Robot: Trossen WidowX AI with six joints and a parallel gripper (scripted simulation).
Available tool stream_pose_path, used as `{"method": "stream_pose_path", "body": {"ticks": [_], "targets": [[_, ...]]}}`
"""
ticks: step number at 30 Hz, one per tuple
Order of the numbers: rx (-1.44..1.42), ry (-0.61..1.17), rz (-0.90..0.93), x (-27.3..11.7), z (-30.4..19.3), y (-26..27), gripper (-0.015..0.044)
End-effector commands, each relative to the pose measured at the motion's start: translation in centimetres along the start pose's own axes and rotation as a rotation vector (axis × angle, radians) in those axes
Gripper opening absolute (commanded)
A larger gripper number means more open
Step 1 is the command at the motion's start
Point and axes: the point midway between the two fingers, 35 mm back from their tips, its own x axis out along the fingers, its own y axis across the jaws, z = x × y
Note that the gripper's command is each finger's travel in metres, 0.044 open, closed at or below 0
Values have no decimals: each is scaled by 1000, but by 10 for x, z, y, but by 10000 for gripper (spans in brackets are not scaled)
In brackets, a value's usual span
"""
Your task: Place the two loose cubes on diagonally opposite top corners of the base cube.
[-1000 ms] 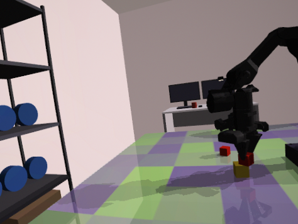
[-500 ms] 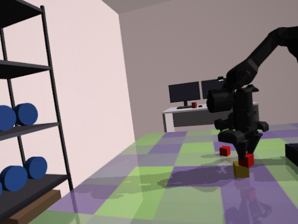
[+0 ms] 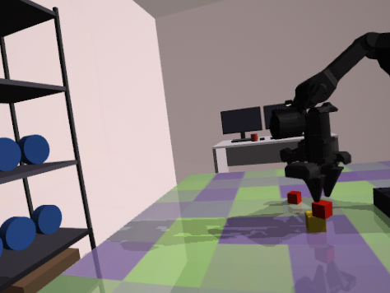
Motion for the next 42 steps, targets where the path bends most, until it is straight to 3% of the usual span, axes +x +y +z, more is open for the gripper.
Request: {"method": "stream_pose_path", "body": {"ticks": [1, 6, 9, 24, 35, 42], "targets": [[4, -3, 6, -8, 0, 1, 205], [4, -3, 6, -12, 0, 1, 205], [-12, -3, 4, -11, 12, -3, 265], [-135, -25, 4, -35, 125, -67, 265], [-217, -18, -8, -49, 178, -131, 265], [-217, -18, -9, -8, 180, -131, 265]]}}
